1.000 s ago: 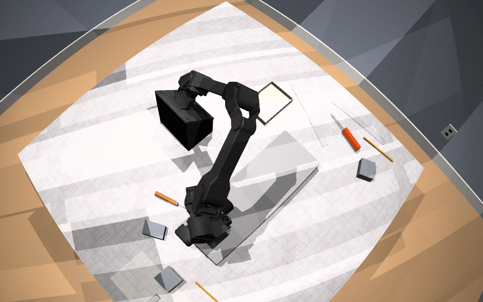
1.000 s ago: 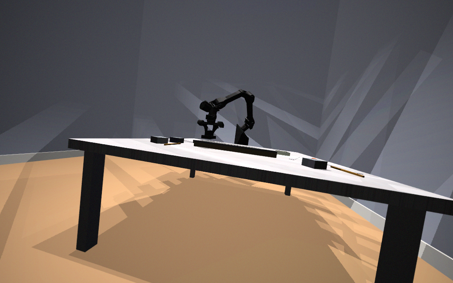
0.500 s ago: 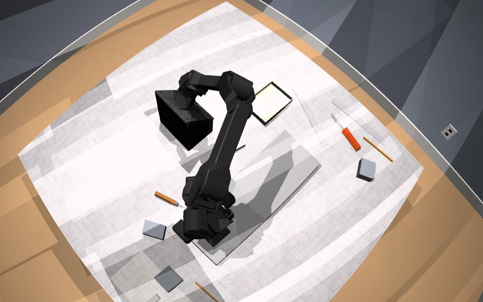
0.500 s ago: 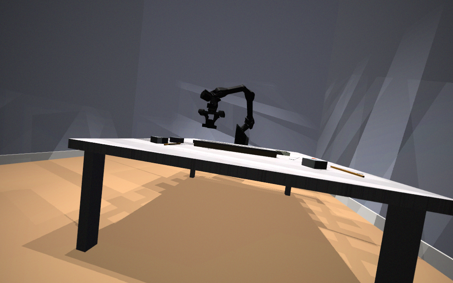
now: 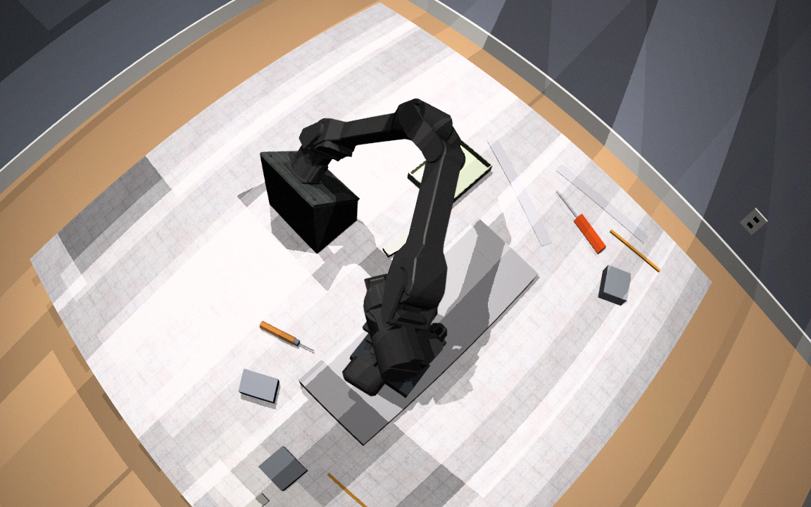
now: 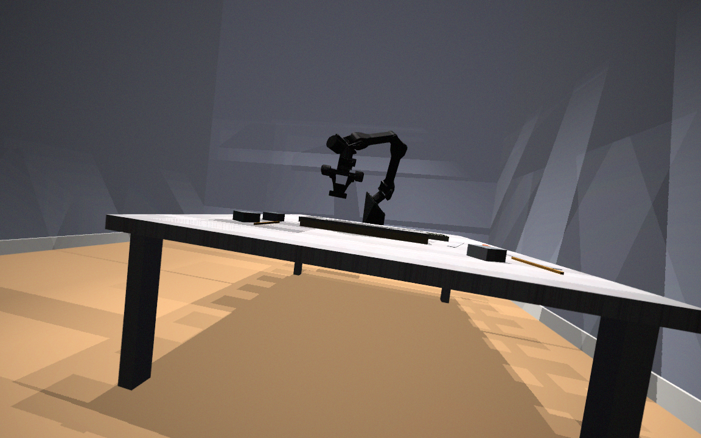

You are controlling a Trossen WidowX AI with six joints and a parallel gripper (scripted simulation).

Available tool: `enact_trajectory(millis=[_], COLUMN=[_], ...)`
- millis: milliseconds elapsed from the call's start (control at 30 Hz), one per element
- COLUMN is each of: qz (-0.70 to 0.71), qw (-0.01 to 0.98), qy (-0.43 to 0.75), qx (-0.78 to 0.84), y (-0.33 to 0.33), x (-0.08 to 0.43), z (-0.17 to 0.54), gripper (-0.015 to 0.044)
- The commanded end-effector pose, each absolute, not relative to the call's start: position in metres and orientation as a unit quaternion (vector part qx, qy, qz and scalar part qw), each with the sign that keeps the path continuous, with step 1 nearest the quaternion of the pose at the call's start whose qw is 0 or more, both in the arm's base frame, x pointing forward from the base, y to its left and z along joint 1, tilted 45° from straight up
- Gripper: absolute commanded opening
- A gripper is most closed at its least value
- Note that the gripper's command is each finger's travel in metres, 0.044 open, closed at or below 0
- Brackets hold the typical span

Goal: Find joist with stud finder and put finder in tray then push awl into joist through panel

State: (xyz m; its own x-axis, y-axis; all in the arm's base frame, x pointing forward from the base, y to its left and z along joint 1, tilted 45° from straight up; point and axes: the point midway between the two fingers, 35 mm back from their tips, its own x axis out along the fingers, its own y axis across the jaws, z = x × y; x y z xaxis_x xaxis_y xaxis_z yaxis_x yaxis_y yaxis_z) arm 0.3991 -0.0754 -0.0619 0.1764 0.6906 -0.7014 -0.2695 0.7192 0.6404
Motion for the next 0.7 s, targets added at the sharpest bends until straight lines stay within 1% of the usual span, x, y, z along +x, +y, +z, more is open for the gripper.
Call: enact_trajectory(millis=[0, 333, 667], qz=[0.342, 0.388, 0.435], qw=[0.751, 0.758, 0.759], qy=[0.541, 0.515, 0.483], qx=[0.160, 0.099, 0.041], y=[-0.053, 0.001, 0.055], x=[0.405, 0.406, 0.394], z=[-0.035, 0.012, 0.057], gripper=[0.0000, 0.0000, 0.0000])
